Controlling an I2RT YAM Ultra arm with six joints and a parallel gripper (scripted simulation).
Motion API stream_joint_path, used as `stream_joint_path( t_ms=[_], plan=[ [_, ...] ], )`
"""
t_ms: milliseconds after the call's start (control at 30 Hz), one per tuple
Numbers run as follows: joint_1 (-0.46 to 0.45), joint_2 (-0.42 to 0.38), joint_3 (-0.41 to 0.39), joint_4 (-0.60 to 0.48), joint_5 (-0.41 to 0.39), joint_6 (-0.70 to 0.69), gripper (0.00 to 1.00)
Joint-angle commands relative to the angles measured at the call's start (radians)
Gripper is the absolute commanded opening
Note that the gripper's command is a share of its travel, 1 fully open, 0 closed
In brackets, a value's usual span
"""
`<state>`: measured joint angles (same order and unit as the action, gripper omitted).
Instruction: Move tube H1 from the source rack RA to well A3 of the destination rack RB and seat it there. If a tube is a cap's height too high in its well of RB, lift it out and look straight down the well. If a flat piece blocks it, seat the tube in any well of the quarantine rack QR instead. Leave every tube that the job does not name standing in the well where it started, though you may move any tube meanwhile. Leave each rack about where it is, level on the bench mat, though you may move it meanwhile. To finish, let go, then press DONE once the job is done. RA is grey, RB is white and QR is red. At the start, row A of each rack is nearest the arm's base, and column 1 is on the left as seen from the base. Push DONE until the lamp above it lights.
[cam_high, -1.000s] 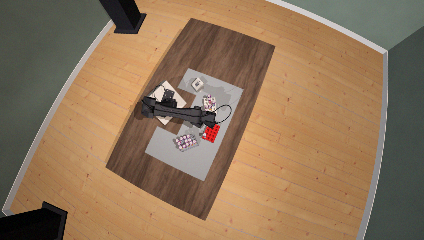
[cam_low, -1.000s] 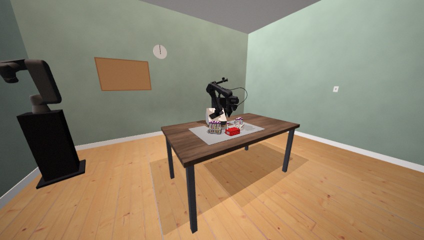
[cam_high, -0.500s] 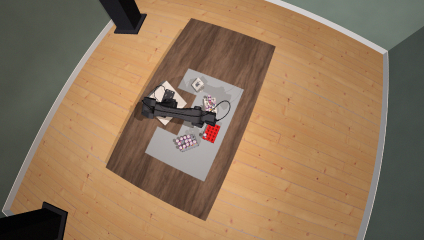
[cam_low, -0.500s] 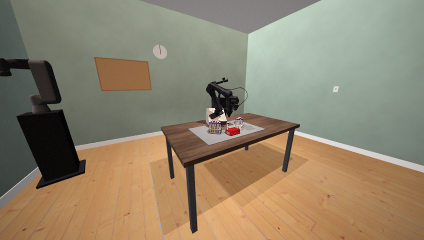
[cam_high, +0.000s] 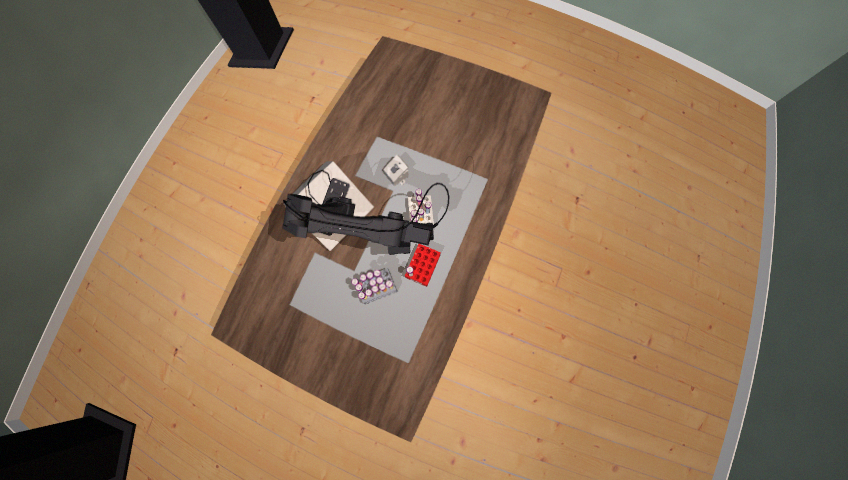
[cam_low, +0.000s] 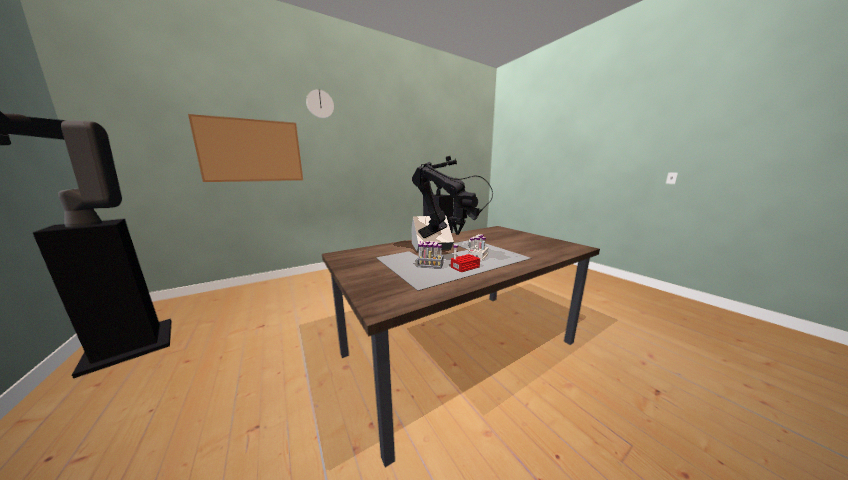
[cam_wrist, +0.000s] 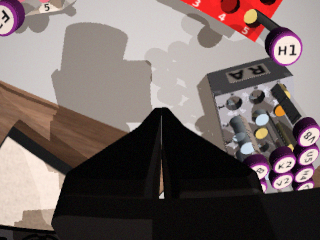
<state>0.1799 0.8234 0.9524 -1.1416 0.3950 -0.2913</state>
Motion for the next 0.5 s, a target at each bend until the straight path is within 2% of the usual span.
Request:
stream_joint_path(
  t_ms=[0, 467],
  plan=[
    [0.014, -0.005, 0.037, -0.005, 0.009, -0.12, 0.0],
    [0.011, -0.006, 0.037, -0.004, 0.006, -0.567, 0.0]
  ],
)
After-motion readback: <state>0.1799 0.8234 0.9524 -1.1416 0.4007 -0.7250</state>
